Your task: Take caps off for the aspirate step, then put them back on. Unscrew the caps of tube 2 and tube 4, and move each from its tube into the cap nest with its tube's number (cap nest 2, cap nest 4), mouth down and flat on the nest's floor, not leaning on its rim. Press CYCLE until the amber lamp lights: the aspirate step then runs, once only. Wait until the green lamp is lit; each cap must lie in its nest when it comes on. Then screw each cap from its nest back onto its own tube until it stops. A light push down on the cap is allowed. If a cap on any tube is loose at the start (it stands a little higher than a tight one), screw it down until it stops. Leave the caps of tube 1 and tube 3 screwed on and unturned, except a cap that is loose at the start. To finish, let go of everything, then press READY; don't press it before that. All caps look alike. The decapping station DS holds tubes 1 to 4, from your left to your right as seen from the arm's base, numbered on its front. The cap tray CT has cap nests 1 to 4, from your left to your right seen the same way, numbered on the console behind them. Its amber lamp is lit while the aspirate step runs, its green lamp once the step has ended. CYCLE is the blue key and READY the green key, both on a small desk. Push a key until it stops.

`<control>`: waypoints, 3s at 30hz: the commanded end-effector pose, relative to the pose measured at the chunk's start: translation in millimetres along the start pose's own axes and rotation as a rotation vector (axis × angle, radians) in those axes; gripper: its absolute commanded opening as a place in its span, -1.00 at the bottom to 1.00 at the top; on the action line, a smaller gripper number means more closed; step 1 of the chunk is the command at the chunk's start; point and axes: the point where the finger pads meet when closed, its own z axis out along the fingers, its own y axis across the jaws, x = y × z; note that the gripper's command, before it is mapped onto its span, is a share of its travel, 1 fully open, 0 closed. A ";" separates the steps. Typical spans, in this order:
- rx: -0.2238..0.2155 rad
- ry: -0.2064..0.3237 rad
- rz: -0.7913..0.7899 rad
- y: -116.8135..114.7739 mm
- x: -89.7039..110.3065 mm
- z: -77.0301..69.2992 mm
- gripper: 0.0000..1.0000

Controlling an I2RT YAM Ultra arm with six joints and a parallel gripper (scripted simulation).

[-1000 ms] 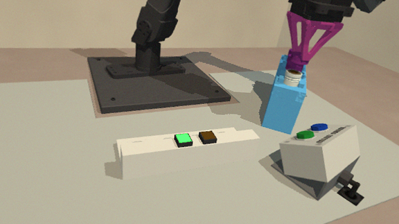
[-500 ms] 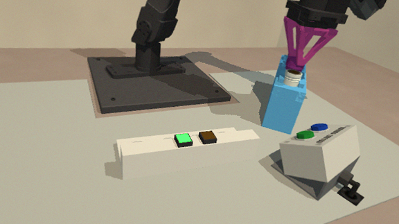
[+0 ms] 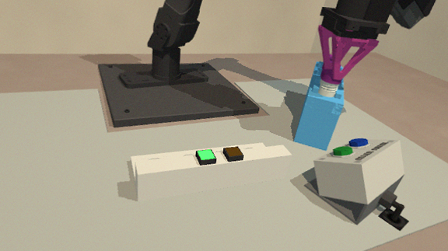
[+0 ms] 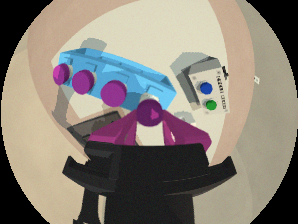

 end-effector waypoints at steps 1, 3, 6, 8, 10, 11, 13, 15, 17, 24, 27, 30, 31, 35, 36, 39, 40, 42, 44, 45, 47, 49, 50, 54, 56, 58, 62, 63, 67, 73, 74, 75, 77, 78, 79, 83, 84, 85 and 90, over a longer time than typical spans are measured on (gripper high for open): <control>0.007 -0.010 0.003 -0.3 -0.9 -3.6 -1.00; 0.007 -0.010 0.003 -0.2 -1.0 -3.6 -1.00; 0.007 -0.010 0.003 0.0 -1.1 -3.6 -1.00; 0.007 -0.010 0.003 0.0 -1.1 -3.6 -1.00; 0.007 -0.010 0.003 0.0 -1.2 -3.6 -1.00; 0.007 -0.010 0.003 0.1 -1.2 -3.6 -1.00; 0.007 -0.010 0.003 0.1 -1.2 -3.6 -1.00; 0.007 -0.010 0.003 0.1 -1.3 -3.1 -1.00; 0.007 -0.010 0.003 0.2 -1.3 -2.1 -1.00; 0.007 -0.010 0.003 0.2 -1.3 0.6 -1.00; 0.007 -0.010 0.003 0.2 -1.4 1.1 -1.00; 0.007 -0.010 0.003 0.3 -1.3 2.7 -1.00; 0.007 -0.010 0.003 0.3 -1.3 3.2 -1.00; 0.007 -0.010 0.003 0.3 -1.3 5.2 -1.00; 0.007 -0.010 0.003 0.3 -1.4 5.7 -1.00; 0.007 -0.010 0.003 0.2 -1.4 6.4 -1.00; 0.007 -0.010 0.003 0.2 -1.5 6.4 -1.00; 0.007 -0.010 0.003 0.2 -1.5 6.4 -1.00; 0.007 -0.010 0.003 0.2 -1.5 6.4 -1.00; 0.007 -0.010 0.003 0.2 -1.5 6.4 -1.00; 0.007 -0.010 0.003 0.2 -1.5 6.4 -0.02; 0.007 -0.010 0.003 0.2 -1.5 6.4 -0.02; 0.007 -0.010 0.003 0.2 -1.5 6.4 -0.02; 0.007 -0.010 0.003 0.2 -1.5 6.4 -0.02; 0.007 -0.010 0.003 0.2 -1.5 6.4 -0.02; 0.007 -0.010 0.003 0.2 -1.5 6.4 -0.02; 0.007 -0.010 0.003 0.2 -1.5 6.4 -0.02; 0.007 -0.010 0.003 0.2 -1.5 6.4 -0.02; 0.007 -0.010 0.003 0.2 -1.5 6.4 -0.02; 0.006 -0.011 0.243 0.2 -1.5 9.4 -0.02; 0.006 -0.011 0.264 0.2 -1.5 9.9 -0.02; 0.006 -0.011 0.264 0.2 -1.5 10.4 -0.02; 0.006 -0.011 0.264 0.2 -1.5 10.4 -0.02; 0.006 -0.011 0.264 0.2 -1.5 10.9 -0.02; 0.006 -0.011 0.264 0.2 -1.5 11.4 -0.02; 0.006 -0.011 0.264 0.2 -1.6 13.4 -0.02; 0.006 -0.011 0.264 0.2 -1.6 13.7 -0.02; 0.006 -0.011 0.264 0.2 -1.6 13.7 -0.02; 0.006 -0.011 0.264 0.1 -1.5 13.7 -1.00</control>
